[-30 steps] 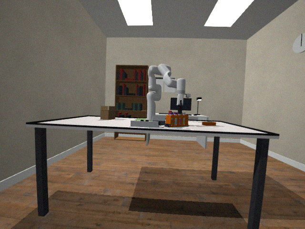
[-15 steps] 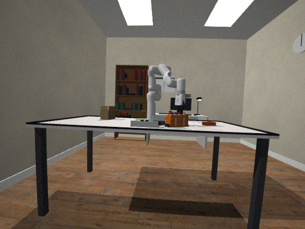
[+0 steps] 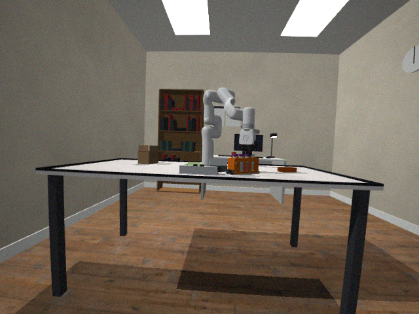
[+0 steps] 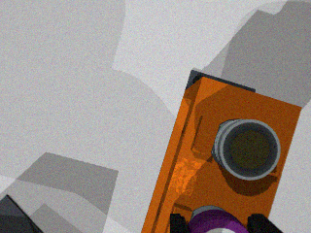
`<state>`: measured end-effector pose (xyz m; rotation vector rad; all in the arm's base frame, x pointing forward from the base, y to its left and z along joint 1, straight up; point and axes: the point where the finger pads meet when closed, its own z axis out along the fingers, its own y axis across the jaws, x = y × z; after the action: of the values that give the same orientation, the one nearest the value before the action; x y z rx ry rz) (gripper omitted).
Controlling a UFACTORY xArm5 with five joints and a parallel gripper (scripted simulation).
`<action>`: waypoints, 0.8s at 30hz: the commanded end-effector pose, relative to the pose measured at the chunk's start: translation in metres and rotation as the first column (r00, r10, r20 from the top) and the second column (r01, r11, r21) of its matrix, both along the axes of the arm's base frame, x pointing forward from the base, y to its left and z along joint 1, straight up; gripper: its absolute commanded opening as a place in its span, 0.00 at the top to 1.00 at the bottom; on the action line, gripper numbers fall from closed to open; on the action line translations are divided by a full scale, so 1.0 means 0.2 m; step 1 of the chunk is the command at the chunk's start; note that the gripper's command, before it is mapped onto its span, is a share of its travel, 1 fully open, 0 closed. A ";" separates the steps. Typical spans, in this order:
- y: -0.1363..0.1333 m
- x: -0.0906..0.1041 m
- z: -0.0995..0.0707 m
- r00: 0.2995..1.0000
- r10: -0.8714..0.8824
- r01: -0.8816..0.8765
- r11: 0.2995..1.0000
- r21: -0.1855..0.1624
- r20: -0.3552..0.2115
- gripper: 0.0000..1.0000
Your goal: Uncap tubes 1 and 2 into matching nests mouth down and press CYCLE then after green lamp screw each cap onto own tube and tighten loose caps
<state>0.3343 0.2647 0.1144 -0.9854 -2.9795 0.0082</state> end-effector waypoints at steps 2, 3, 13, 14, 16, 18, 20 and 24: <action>0.00 0.01 0.01 0.951 0.309 -0.309 0.951 -0.002 0.005 1.00; 0.00 0.01 0.01 0.939 0.343 -0.343 0.939 -0.002 0.005 1.00; 0.00 0.01 0.01 0.881 0.473 -0.473 0.881 -0.002 0.004 1.00; 0.00 0.01 0.01 0.881 0.473 -0.473 0.881 -0.002 0.004 1.00; 0.00 0.01 0.01 0.881 0.473 -0.473 0.881 -0.002 0.004 1.00; 0.00 0.01 0.01 0.881 0.473 -0.473 0.881 -0.002 0.004 0.54; 0.00 0.01 0.01 0.881 0.473 -0.473 0.881 -0.002 0.004 0.54; 0.00 0.01 0.01 0.881 0.473 -0.473 0.881 -0.002 0.004 0.54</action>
<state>0.3341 0.2646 0.1144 -0.2340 -3.1285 0.0064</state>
